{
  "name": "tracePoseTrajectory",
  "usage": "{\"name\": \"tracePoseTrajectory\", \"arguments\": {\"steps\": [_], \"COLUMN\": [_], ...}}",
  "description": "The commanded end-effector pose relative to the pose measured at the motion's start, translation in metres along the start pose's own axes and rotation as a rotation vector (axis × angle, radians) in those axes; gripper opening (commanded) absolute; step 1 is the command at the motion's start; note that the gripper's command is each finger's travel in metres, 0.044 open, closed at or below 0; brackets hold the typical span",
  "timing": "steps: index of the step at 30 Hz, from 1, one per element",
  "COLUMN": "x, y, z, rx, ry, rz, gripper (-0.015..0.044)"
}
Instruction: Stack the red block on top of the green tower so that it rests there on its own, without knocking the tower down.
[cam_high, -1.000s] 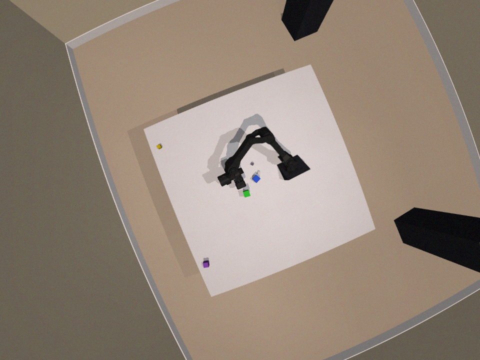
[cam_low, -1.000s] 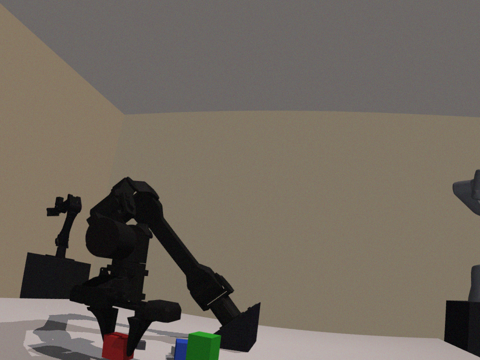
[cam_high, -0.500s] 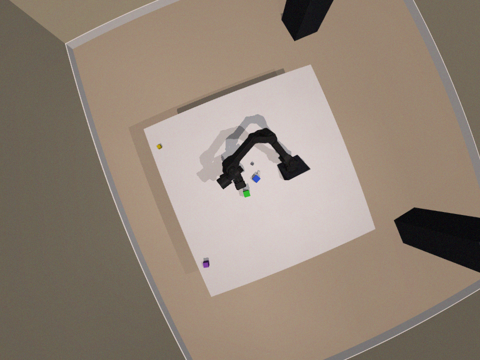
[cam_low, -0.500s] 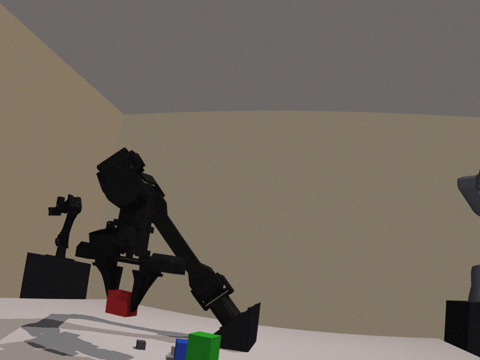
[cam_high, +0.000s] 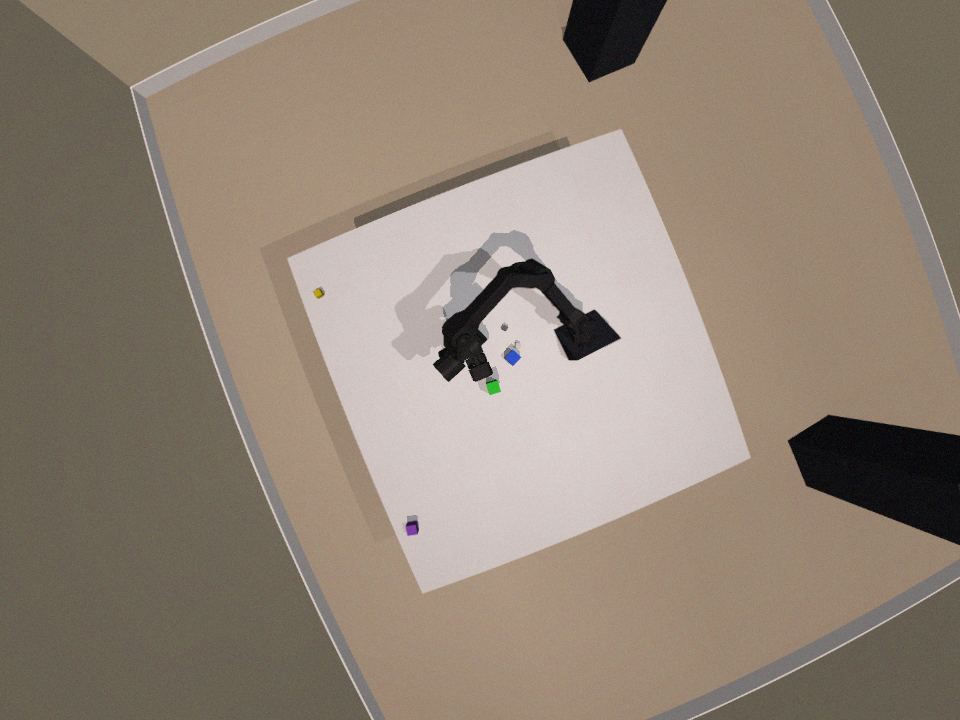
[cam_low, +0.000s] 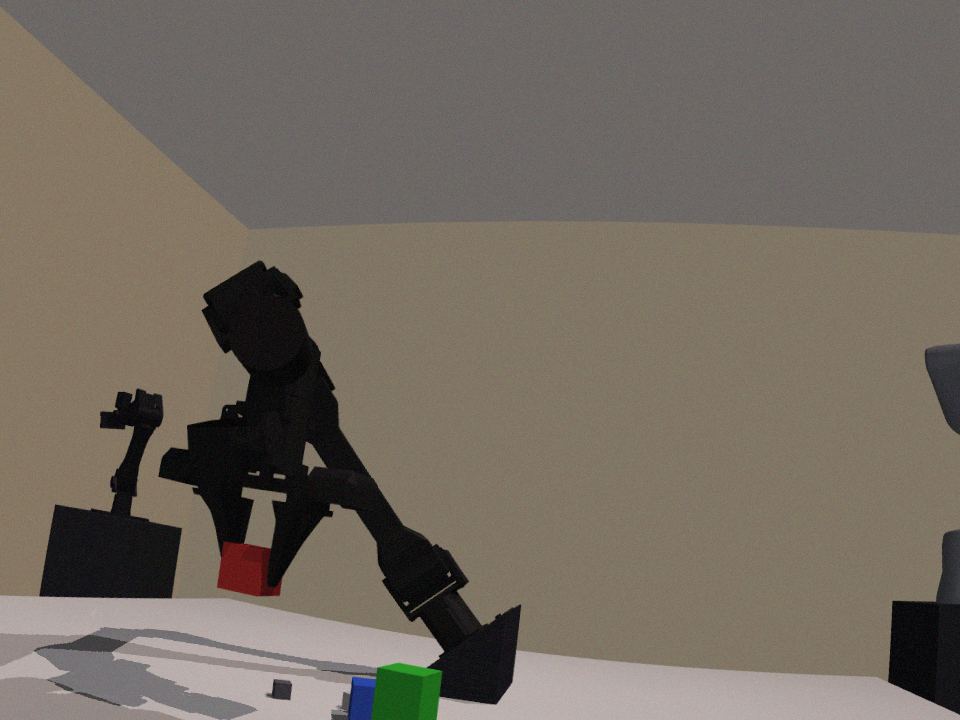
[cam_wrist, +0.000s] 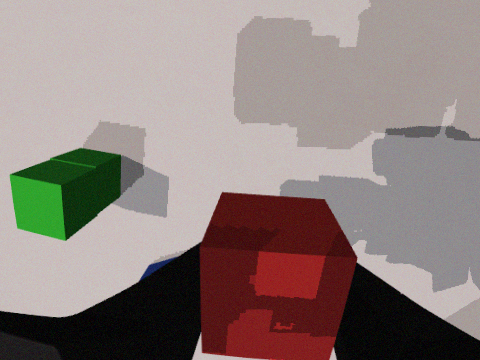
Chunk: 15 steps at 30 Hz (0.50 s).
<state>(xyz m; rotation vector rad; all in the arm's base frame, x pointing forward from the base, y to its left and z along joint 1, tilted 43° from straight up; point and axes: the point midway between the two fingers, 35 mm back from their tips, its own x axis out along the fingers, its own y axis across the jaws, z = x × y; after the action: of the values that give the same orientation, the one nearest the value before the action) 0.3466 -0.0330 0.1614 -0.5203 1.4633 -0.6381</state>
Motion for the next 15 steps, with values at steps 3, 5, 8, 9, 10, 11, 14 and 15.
{"name": "tracePoseTrajectory", "arguments": {"steps": [3, 5, 8, 9, 10, 11, 14, 15], "x": [-0.003, -0.004, -0.004, -0.004, -0.004, -0.004, -0.004, -0.004], "y": [0.040, 0.058, 0.084, 0.092, 0.100, 0.108, 0.131, 0.136], "z": [0.001, 0.000, -0.004, -0.005, -0.007, -0.009, -0.015, -0.016], "rx": [-0.001, -0.001, -0.003, -0.004, -0.005, -0.006, -0.002, -0.001], "ry": [-0.004, -0.004, -0.003, -0.003, -0.003, -0.003, -0.003, -0.002], "rz": [0.012, 0.014, 0.016, 0.015, 0.015, 0.014, 0.012, 0.011], "gripper": [0.0000, 0.0000, 0.0000, 0.0000, 0.0000, 0.0000, 0.0000, 0.0000]}}
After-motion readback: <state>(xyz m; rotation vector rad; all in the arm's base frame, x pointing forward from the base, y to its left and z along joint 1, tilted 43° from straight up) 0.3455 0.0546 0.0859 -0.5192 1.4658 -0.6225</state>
